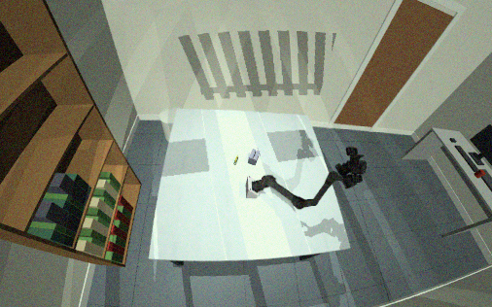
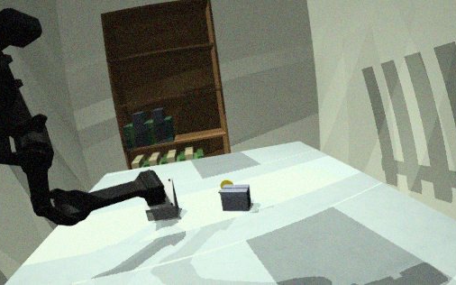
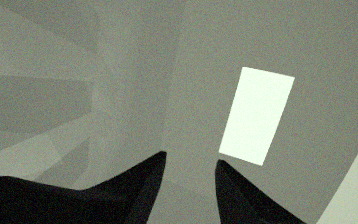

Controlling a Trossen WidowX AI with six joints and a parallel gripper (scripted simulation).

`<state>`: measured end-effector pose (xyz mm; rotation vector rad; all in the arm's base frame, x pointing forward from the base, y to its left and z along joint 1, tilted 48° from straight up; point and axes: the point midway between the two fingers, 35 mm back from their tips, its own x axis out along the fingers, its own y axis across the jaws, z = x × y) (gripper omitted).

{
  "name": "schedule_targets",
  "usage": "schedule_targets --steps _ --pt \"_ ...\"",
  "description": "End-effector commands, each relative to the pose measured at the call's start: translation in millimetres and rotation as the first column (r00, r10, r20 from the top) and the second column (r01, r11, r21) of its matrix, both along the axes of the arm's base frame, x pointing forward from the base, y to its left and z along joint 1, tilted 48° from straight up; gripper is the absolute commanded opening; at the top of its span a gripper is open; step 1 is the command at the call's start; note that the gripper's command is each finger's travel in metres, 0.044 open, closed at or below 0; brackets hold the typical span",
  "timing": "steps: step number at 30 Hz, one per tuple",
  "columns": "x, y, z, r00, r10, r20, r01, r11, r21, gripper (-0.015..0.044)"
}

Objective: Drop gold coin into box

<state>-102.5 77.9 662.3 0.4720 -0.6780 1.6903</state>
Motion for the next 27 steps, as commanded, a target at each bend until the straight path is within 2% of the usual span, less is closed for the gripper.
schedule_targets --steps 1,9,18,22,27 --pt "70.2 25.4 2.7 0.979 -0.007 -0.204 0.003 1.000 -0.019 0.0161" --pt "181.6 66.8 -16.8 0.867 -0.066 -0.494 0.041 0.997 -0.062 0.0161" --pt "298.3 114.4 -75.7 0.588 -0.169 -0.791 0.060 0.984 -0.167 0.0161" --pt "313.3 121.5 -88.7 0.595 -0.236 -0.768 0.118 0.971 -0.207 0.0161" --pt "372.8 147.4 -146.0 0.379 -0.337 -0.862 0.120 0.941 -0.315 0.0161"
